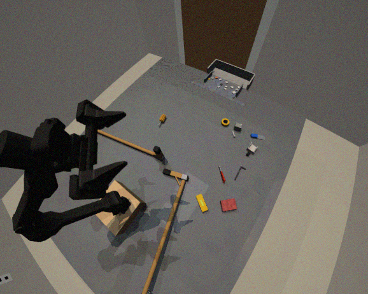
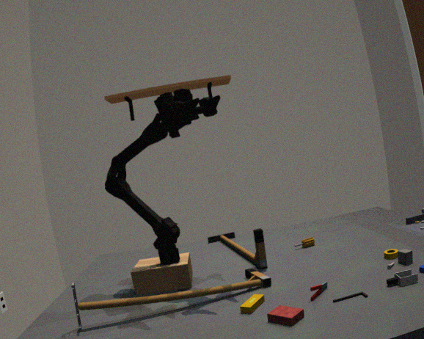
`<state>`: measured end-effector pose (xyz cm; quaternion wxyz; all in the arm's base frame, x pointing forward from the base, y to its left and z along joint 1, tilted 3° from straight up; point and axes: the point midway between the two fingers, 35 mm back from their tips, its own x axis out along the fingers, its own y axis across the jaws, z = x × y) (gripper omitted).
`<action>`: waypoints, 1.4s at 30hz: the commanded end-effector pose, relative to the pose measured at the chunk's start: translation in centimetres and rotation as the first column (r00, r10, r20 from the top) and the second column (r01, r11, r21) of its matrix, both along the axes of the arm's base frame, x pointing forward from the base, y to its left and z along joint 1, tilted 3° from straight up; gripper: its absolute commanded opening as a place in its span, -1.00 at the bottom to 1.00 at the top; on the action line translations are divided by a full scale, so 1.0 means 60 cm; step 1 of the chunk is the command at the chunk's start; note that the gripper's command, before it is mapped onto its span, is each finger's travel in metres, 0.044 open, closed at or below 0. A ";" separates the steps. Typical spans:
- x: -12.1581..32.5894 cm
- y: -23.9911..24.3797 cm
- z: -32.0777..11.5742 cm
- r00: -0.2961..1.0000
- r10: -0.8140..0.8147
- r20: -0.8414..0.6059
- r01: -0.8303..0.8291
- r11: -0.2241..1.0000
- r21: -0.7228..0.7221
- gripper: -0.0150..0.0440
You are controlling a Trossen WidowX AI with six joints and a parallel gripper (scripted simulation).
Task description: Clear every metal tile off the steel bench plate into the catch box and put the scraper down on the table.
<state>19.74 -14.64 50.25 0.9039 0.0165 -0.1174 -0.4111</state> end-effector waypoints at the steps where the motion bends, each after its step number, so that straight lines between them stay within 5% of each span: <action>1: 0.013 0.017 -0.006 0.998 0.058 -0.026 -0.058 0.998 -0.001 1.00; 21: 0.072 0.133 -0.042 0.903 0.403 -0.150 -0.403 0.915 0.030 1.00; 42: 0.085 0.268 -0.084 0.664 0.699 -0.265 -0.705 0.704 0.089 1.00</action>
